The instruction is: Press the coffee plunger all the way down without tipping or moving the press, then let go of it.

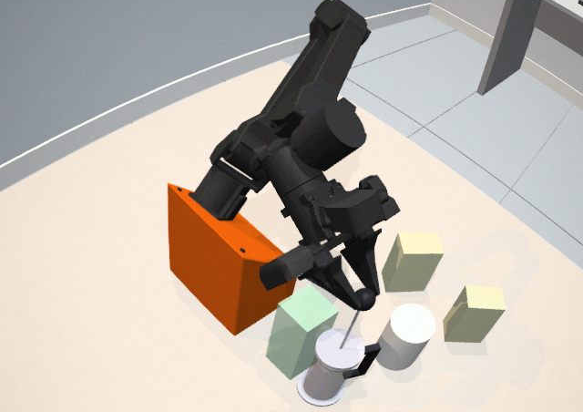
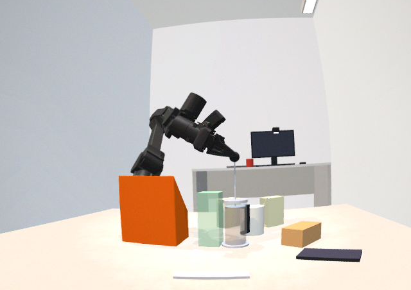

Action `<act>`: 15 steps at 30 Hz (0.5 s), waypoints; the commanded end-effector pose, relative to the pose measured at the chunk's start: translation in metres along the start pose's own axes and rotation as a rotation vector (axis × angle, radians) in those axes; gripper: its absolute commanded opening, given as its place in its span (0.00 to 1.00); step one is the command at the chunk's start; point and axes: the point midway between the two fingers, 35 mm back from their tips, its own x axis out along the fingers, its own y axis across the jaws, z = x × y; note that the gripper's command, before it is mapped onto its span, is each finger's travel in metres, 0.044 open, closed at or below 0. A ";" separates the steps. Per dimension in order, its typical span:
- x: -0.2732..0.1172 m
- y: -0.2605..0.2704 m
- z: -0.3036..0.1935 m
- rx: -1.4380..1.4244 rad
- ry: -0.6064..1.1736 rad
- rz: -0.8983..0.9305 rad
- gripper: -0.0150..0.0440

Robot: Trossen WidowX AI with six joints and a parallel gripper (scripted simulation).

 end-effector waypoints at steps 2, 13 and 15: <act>0.005 -0.002 -0.005 0.003 0.004 -0.005 0.45; 0.017 -0.007 -0.017 0.002 0.009 -0.008 0.45; 0.020 -0.008 -0.019 0.001 0.010 -0.009 0.45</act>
